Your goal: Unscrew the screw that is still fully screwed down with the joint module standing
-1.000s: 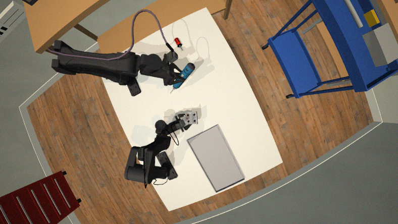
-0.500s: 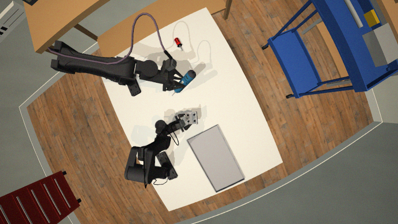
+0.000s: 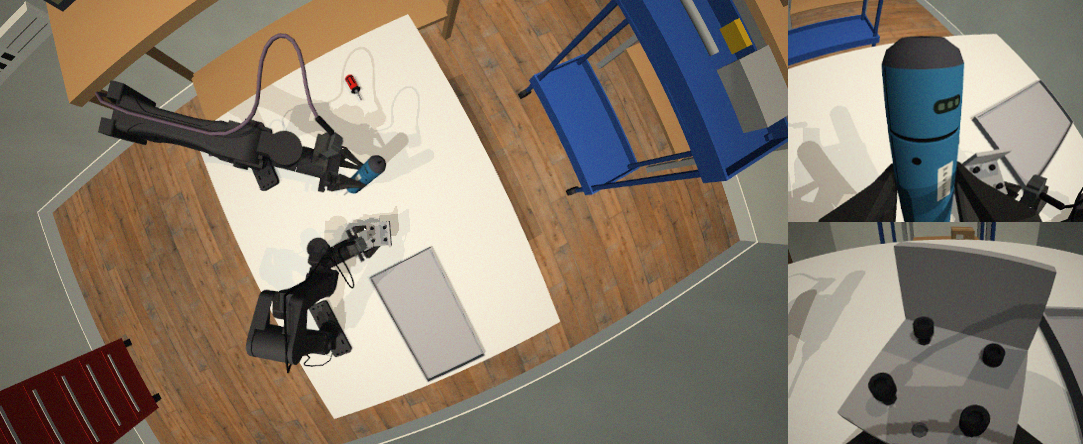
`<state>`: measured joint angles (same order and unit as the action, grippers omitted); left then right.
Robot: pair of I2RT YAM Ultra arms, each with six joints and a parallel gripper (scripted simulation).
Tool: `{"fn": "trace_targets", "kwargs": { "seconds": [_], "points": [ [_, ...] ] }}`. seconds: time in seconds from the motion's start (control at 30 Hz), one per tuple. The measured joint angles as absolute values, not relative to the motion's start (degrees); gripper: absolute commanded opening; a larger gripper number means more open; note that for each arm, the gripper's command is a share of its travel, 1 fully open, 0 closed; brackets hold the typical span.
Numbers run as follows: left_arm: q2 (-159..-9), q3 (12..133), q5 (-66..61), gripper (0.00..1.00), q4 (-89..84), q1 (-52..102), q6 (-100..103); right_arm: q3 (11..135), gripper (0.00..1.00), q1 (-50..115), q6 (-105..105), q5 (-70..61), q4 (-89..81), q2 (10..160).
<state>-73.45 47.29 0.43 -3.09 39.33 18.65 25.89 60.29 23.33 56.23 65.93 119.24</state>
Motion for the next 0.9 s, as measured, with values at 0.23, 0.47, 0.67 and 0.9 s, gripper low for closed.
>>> {"fn": "trace_targets", "kwargs": {
  "seconds": [0.23, 0.47, 0.67, 0.9],
  "points": [
    [-72.88, 46.48, 0.43, 0.42, -0.43, 43.24, 15.86, 25.89, 0.59, 60.29, 23.33, 56.23, 65.93, 119.24],
    [-72.64, 46.17, 0.23, 0.42, 2.68, 44.34, 13.41, 25.89, 0.59, 60.29, 23.33, 56.23, 65.93, 119.24],
    [-72.01, 44.95, 0.51, 0.42, 5.15, 46.96, 11.42, 25.89, 0.59, 60.29, 23.33, 56.23, 65.93, 119.24],
    [-71.48, 44.53, 0.34, 0.42, 7.33, 50.33, 8.47, 25.89, 0.59, 60.29, 23.33, 56.23, 65.93, 119.24]
  ]
}}
